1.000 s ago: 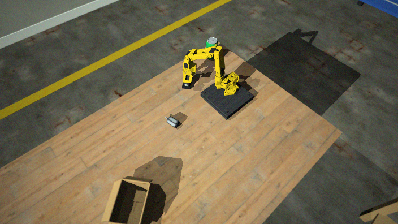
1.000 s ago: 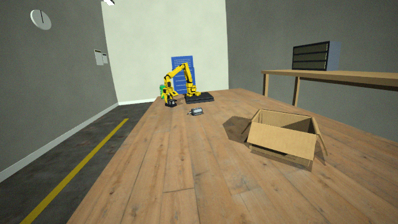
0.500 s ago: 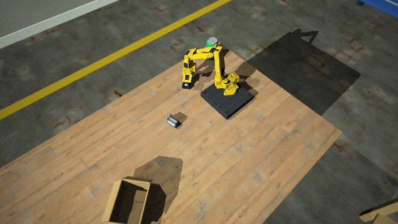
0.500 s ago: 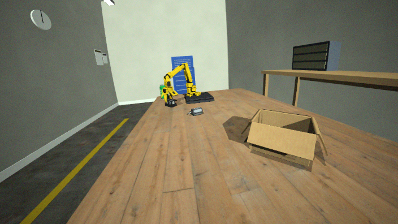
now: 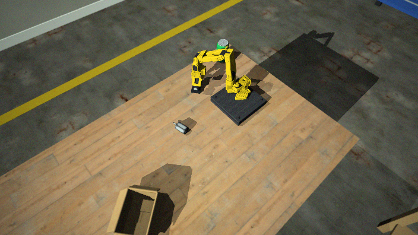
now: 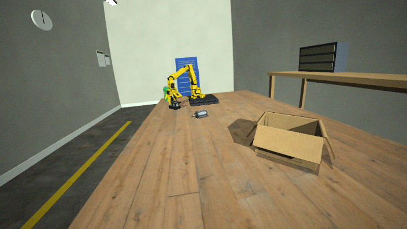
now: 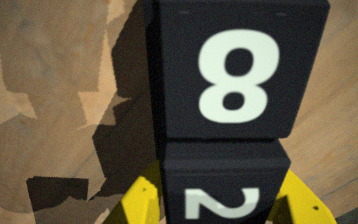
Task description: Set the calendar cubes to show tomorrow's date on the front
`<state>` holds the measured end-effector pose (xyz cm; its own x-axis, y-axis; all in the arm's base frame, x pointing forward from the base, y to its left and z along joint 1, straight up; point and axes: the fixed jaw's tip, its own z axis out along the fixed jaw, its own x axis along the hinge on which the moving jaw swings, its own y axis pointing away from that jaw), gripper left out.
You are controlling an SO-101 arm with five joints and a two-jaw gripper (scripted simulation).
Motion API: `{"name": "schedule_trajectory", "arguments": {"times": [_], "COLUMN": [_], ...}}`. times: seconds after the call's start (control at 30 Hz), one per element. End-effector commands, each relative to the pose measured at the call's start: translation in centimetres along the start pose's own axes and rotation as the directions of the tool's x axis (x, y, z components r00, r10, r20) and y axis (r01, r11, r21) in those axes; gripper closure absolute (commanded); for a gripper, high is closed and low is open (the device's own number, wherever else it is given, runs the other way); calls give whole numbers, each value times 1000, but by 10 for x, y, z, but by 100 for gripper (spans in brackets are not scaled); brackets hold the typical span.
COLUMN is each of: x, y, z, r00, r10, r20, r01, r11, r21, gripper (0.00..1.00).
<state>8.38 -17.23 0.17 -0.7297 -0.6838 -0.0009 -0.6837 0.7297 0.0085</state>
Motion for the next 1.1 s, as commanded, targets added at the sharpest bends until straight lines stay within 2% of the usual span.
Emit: {"name": "schedule_trajectory", "arguments": {"times": [0.0,1.07], "x": [-1,0], "y": [-2,-3], "z": [-2,-8], "r00": [1000,1000], "r10": [6,6], "r20": [-1,-1], "r01": [-6,-6], "r11": [1000,1000], "r21": [8,8], "gripper": [100,100]}}
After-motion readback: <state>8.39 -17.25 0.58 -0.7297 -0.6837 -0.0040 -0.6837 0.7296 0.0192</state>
